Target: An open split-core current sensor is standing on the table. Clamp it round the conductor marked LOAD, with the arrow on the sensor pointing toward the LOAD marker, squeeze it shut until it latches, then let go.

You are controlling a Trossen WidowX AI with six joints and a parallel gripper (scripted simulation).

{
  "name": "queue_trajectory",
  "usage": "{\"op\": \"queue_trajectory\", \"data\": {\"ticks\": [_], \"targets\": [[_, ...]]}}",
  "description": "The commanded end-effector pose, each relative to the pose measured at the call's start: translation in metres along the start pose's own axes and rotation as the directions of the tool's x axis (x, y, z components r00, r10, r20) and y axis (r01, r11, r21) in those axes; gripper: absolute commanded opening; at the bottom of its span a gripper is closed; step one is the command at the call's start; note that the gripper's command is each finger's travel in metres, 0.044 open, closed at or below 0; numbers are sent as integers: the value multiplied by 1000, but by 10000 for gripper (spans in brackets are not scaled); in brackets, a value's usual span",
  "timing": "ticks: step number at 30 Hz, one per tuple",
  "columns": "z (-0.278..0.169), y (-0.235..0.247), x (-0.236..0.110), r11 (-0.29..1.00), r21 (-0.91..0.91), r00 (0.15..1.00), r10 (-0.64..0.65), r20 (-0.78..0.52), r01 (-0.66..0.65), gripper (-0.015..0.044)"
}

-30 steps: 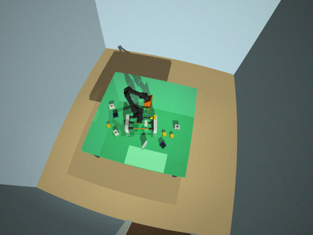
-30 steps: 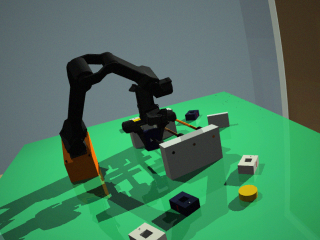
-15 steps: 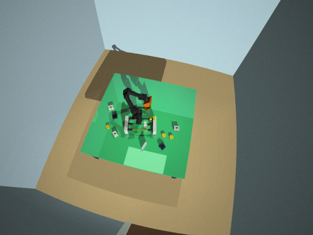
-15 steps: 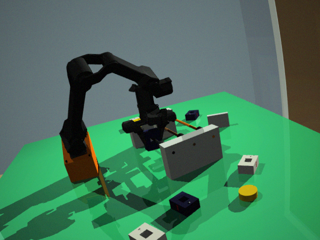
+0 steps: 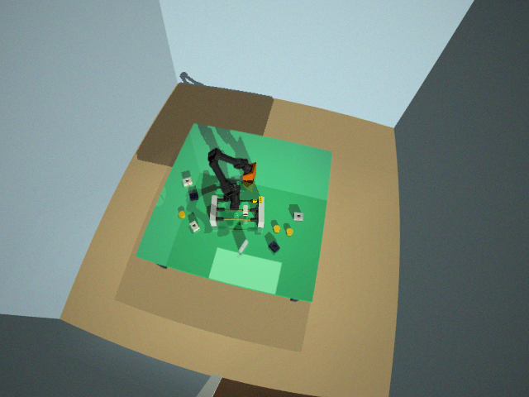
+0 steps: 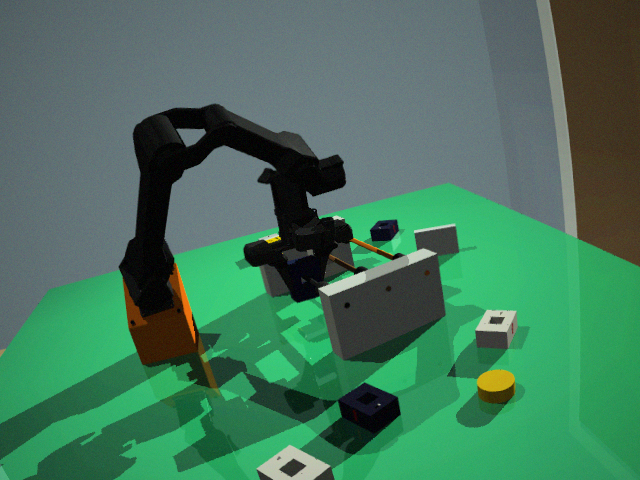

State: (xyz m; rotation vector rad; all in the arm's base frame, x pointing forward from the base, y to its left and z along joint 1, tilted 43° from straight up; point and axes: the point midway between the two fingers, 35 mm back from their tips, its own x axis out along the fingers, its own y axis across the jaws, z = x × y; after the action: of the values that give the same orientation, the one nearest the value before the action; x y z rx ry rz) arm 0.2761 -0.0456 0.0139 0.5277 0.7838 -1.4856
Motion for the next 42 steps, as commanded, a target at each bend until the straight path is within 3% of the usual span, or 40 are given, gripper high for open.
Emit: {"op": "queue_trajectory", "data": {"ticks": [1, 9, 14, 42], "targets": [[0, 0, 0, 1000, 0, 1000, 0, 0, 0, 178], [0, 0, 0, 1000, 0, 1000, 0, 0, 0, 124], [0, 0, -3, 1000, -16, 1000, 21, 6, -20, 0], [0, -4, -1, 998, -11, 998, 69, -2, -69, 0]]}}
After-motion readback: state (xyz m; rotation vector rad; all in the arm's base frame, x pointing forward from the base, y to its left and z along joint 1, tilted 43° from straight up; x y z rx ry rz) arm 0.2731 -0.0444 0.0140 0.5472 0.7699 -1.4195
